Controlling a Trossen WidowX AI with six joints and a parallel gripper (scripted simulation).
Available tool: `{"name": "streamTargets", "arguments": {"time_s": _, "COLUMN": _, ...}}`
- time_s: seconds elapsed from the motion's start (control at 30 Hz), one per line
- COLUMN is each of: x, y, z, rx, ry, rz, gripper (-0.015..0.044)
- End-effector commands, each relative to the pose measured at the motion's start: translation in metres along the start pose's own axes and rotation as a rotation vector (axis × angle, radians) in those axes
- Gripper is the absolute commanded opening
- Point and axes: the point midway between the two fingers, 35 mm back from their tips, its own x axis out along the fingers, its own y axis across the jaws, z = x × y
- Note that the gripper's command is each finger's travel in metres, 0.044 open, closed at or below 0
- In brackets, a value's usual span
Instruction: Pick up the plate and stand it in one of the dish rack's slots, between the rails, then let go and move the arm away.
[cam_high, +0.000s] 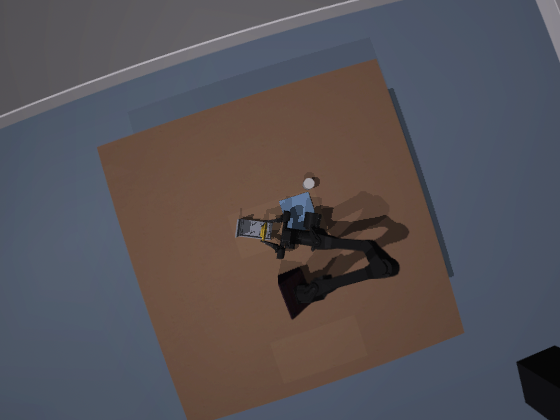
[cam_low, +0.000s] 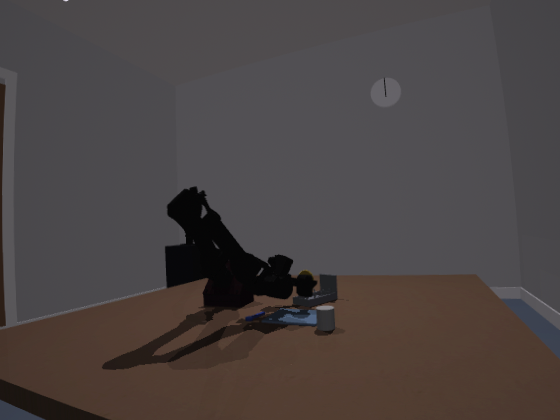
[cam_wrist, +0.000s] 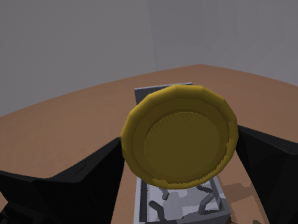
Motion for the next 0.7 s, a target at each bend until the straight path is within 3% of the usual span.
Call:
{"name": "streamTargets", "arguments": {"time_s": 0.0, "x": 0.003, "y": 0.001, "z": 0.0, "rx": 0.005, "ry": 0.001, "rz": 0.002, "gripper": 0.0}}
{"name": "streamTargets", "arguments": {"time_s": 0.67, "x": 0.007, "y": 0.002, "z": -0.017, "rx": 0.005, "ry": 0.012, "rz": -0.003, "gripper": 0.0}}
